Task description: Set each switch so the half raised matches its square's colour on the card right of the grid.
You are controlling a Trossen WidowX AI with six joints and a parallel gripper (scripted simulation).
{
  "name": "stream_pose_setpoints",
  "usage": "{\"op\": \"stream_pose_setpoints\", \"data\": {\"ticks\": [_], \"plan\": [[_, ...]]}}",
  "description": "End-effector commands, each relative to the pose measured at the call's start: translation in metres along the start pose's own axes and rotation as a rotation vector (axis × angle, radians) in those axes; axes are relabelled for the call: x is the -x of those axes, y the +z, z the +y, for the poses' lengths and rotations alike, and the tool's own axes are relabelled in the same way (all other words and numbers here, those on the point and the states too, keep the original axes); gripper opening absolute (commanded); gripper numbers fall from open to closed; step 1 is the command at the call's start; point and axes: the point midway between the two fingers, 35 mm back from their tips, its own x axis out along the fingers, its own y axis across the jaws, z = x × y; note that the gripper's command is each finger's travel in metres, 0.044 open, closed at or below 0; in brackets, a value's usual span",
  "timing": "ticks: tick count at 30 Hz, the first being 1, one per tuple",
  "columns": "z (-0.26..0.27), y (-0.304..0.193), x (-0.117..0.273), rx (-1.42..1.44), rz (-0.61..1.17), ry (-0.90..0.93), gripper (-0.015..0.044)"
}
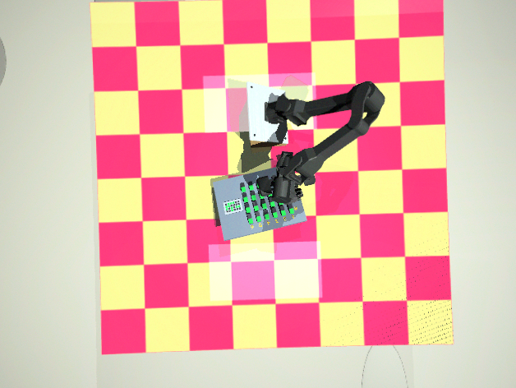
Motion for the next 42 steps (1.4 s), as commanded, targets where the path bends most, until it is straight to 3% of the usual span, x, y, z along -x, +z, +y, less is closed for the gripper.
{"op": "stream_pose_setpoints", "data": {"ticks": [1, 42], "plan": [[-0.0005, -0.0002, -0.0003, -0.003, 0.001, -0.003, 0.0000], [-0.0004, -0.0001, -0.0050, -0.003, 0.001, -0.003, 0.0000]]}}
